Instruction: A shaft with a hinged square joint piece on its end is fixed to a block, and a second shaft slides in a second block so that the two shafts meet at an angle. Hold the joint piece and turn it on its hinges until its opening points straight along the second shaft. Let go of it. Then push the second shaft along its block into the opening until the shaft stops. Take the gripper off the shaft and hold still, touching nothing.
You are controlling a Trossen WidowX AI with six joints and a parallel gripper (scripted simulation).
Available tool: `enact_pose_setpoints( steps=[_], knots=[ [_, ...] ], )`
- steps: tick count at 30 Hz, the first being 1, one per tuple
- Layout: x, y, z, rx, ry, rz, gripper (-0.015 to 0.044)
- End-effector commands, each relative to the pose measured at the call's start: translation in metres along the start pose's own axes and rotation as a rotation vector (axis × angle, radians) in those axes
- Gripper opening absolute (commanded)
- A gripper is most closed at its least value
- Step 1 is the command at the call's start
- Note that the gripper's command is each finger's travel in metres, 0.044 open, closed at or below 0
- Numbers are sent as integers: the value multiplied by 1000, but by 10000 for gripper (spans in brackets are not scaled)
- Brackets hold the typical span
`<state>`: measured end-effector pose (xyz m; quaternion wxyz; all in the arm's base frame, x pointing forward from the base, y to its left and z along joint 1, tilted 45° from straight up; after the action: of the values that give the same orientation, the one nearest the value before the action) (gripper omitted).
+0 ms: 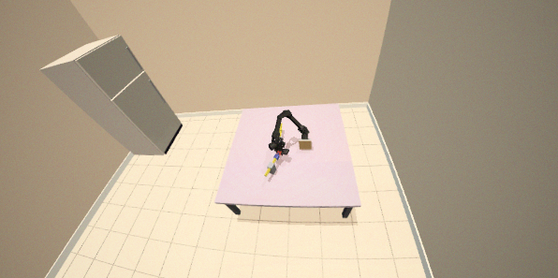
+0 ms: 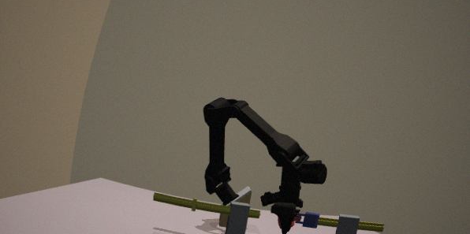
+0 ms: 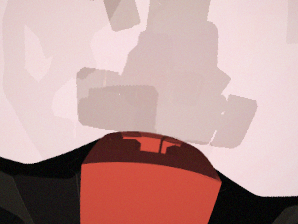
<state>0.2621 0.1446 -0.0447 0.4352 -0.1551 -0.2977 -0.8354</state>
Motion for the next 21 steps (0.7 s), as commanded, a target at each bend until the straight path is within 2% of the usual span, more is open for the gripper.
enact_pose_setpoints(
  steps=[1,21],
  knots=[
    [-5,2,2,5,-56,65,0],
    [-23,2,7,54,-271,309,0]
  ],
)
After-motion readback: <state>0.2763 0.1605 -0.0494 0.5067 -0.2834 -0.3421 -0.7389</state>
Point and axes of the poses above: the point midway between the two fingers, 35 mm back from their tips, its own z axis back along the fingers, its own y axis across the jaws, x = y × z, the point moved 9 cm from there along z, back along the fingers, and after that the axes turned 8 degrees about -z, right-handed, at the moved point
